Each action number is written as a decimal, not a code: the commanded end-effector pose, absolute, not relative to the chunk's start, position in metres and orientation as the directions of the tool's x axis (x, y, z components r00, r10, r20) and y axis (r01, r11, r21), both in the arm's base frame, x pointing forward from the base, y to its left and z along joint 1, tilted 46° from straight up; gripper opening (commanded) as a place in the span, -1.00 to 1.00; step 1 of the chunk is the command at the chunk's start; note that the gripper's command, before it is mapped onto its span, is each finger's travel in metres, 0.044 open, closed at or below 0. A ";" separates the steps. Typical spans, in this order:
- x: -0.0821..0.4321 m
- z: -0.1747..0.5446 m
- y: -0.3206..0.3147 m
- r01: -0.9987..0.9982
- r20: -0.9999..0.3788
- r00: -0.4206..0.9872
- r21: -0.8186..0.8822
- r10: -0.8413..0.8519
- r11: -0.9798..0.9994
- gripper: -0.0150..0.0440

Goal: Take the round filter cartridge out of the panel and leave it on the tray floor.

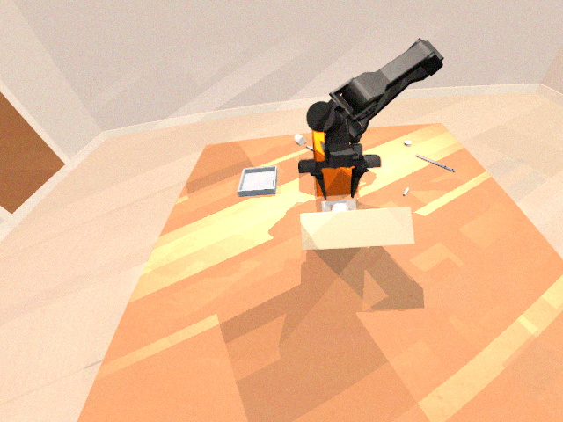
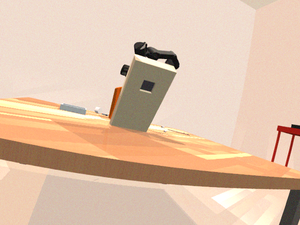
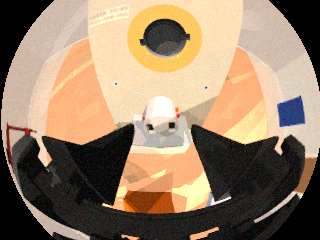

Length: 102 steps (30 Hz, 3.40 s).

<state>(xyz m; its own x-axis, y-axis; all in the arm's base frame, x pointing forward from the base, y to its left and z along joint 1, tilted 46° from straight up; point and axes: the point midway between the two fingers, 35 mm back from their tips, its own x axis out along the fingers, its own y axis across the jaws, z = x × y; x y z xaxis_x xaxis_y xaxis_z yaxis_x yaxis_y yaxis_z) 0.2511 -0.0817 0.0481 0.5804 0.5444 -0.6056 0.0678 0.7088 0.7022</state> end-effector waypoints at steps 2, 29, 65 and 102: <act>0.252 0.040 -0.075 0.080 -0.610 0.572 0.707 0.548 0.703 0.54; 0.270 0.029 -0.061 0.065 -0.600 0.581 0.707 0.550 0.704 0.41; 0.248 0.079 -0.118 0.074 -0.613 0.575 0.699 0.542 0.712 -0.49; 0.187 -0.008 -0.218 0.432 -0.748 0.498 0.653 0.439 0.622 -0.49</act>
